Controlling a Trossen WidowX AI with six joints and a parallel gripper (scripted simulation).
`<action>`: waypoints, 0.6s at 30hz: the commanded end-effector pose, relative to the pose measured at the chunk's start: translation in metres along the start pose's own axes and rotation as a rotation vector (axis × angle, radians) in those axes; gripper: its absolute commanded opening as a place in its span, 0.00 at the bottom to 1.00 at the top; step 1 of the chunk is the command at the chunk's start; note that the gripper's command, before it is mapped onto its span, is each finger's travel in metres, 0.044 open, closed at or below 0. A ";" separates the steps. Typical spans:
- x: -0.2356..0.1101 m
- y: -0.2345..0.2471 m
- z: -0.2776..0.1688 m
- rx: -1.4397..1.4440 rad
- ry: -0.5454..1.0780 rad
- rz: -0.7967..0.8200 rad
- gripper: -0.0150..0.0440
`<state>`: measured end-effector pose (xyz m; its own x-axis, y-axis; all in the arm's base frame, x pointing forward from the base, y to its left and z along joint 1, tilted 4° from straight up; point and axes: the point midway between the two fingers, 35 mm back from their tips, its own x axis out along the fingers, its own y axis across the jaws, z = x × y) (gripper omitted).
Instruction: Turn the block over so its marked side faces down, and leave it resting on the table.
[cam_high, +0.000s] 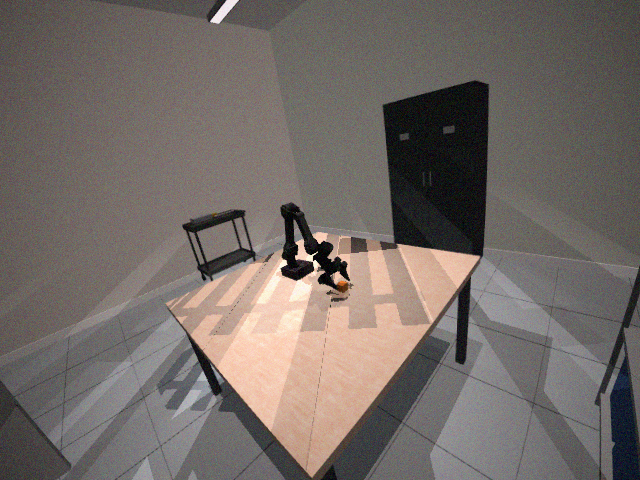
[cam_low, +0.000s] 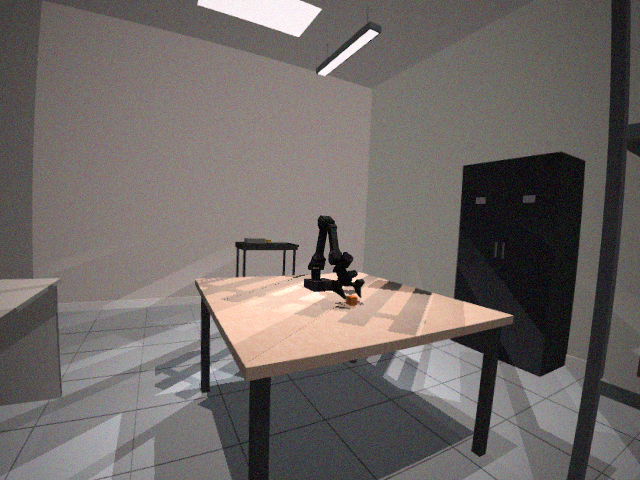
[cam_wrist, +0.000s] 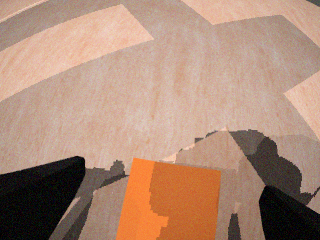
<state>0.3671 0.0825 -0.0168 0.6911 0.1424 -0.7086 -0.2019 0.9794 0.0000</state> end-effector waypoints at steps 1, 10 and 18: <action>-0.048 0.000 0.029 0.002 0.242 0.004 1.00; -0.063 0.000 0.031 0.007 0.296 0.006 1.00; -0.063 0.000 0.032 0.007 0.301 0.006 1.00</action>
<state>0.3473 0.0777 0.0453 0.4700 0.0983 -0.8772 -0.2010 0.9796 0.0021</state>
